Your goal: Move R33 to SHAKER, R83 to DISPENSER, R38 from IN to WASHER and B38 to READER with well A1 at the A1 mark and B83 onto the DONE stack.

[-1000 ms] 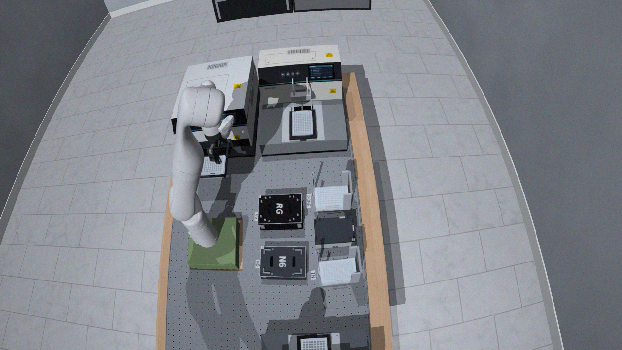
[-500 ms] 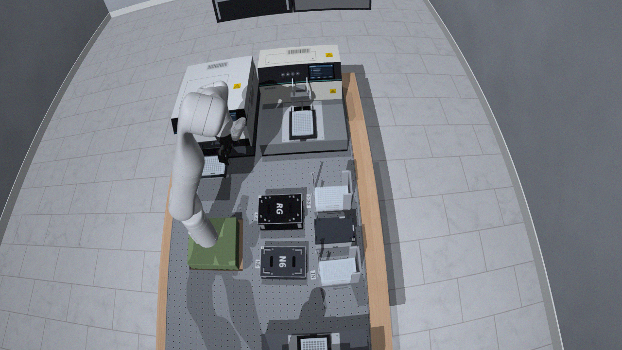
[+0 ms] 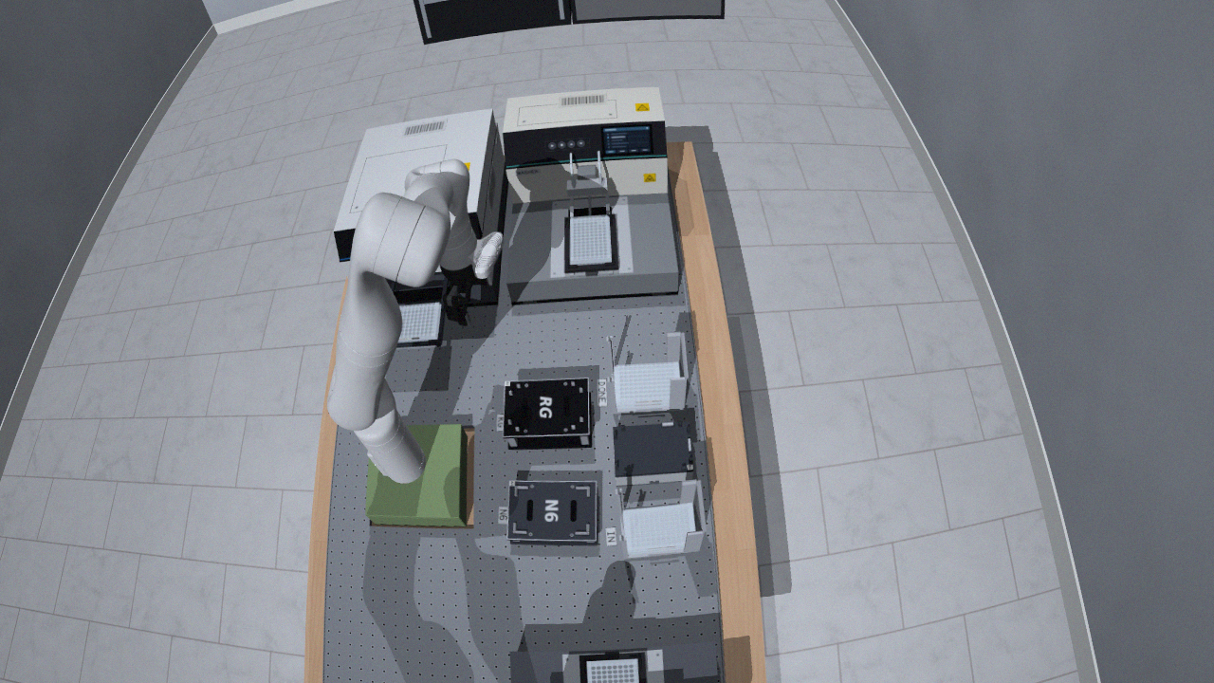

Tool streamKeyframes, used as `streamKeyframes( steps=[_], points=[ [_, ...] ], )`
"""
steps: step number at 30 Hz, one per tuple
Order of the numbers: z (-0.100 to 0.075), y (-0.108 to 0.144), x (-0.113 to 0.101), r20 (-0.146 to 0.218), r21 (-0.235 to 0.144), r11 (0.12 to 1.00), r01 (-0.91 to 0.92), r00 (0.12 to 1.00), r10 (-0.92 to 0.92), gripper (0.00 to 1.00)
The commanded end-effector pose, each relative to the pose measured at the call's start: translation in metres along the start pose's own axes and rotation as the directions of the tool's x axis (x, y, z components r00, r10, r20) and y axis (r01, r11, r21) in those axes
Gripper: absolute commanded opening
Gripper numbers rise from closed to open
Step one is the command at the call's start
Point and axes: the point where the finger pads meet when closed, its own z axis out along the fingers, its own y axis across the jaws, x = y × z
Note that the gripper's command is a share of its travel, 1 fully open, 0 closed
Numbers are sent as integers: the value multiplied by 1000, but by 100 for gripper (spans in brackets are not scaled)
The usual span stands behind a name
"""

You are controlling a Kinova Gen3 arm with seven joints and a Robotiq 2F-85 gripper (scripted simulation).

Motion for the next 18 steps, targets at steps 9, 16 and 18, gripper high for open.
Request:
streamKeyframes(
  steps=[9, 16, 18],
  points=[
    [0, 21, 24, 2, 2, 997, -76, 997, 76, 100],
    [1, 37, 43, -1, 0, 997, -72, 997, 72, 100],
    [1, 40, 45, 0, -1, 997, -73, 997, 73, 100]
  ],
)
